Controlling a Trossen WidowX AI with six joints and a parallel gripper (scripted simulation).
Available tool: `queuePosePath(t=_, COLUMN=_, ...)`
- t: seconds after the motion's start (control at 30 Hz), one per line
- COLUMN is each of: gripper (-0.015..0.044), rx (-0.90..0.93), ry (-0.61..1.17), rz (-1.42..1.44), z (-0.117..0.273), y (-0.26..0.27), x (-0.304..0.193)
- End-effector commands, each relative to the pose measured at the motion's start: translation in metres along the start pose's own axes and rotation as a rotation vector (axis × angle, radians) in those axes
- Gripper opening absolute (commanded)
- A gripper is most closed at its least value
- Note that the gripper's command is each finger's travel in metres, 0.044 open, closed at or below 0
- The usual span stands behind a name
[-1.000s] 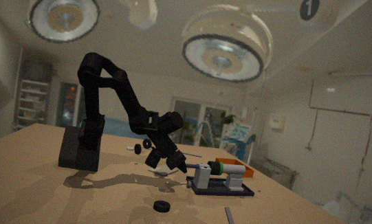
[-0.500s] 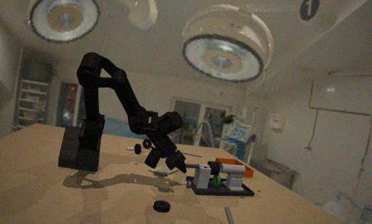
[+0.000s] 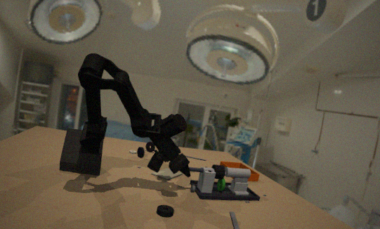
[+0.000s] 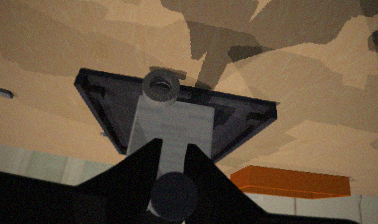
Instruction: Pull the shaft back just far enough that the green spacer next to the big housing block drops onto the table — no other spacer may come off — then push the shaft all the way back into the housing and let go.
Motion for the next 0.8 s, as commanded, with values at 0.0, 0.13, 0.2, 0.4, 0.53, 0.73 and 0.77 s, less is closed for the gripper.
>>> queuePosePath(t=0.0, gripper=0.0000, rx=0.000, ry=0.000, rz=0.000, z=0.0000, y=0.0000, x=0.0000)
queuePosePath(t=0.13, gripper=0.0000, rx=0.000, ry=0.000, rz=0.000, z=0.0000, y=0.0000, x=0.0000)
queuePosePath(t=0.2, gripper=0.0000, rx=-0.001, ry=0.000, rz=0.004, z=-0.0001, y=0.0001, x=-0.0001)
queuePosePath(t=0.4, gripper=0.0000, rx=-0.001, ry=0.001, rz=0.003, z=-0.0017, y=0.0002, x=-0.0019)
queuePosePath(t=0.53, gripper=0.0000, rx=-0.001, ry=0.001, rz=0.003, z=-0.0027, y=0.0002, x=-0.0030)
queuePosePath(t=0.73, gripper=0.0000, rx=-0.001, ry=0.001, rz=0.003, z=-0.0043, y=0.0004, x=-0.0046)
queuePosePath(t=0.77, gripper=0.0000, rx=-0.001, ry=0.001, rz=0.003, z=-0.0045, y=0.0004, x=-0.0049)
Point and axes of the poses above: the point midway between the two fingers, 35 mm back from their tips, its own z axis back along the fingers, its own y axis across the jaws, x = y × z, the point moved 10 cm from there along z, back along the fingers, and after that the axes turned 5 degrees about z, right-handed, at the moved point
